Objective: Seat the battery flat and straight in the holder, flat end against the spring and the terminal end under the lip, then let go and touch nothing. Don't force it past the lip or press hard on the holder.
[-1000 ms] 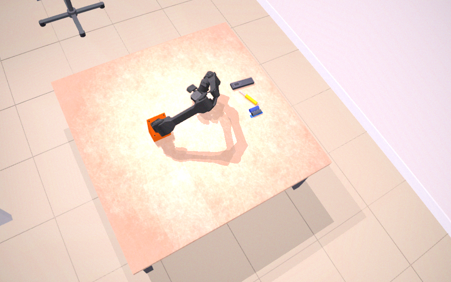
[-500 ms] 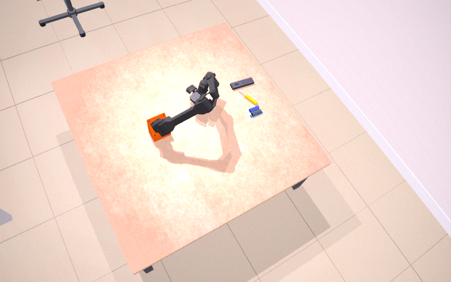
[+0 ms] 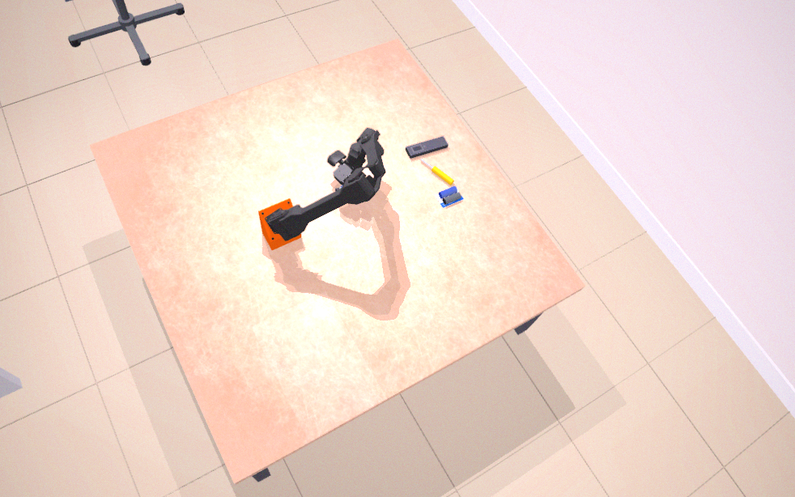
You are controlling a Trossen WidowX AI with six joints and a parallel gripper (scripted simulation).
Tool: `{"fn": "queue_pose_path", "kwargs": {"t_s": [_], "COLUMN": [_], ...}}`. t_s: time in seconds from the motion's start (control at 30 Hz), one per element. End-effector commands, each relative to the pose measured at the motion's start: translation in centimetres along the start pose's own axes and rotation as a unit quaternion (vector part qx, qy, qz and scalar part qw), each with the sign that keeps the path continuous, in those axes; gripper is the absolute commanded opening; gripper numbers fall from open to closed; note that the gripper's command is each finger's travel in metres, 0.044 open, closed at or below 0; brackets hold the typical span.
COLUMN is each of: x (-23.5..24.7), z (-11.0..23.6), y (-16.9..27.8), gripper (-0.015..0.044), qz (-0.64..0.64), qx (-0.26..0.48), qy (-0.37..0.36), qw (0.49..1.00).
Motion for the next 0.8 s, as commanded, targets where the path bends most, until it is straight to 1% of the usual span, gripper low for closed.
{"fn": "queue_pose_path", "kwargs": {"t_s": [0.0,0.33,0.77], "x": [0.11,0.19,0.14], "z": [-0.1,-0.16,-0.25], "y": [-0.05,-0.41,-1.03], "gripper": [0.0083,0.0083,0.0083], "qz": [0.0,0.0,0.001], "qx": [0.009,0.028,0.033], "qy": [-0.004,-0.004,-0.003], "qw": [1.0,1.0,0.999]}}
Point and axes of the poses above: the point midway between the two fingers, 35 mm back from their tips, its own z axis back along the fingers, its own x axis across the jaws, y = z × x, the point moved 3 cm from there along z, back along the fingers, and after that the axes turned 8 degrees about z, right-handed, at the moved point
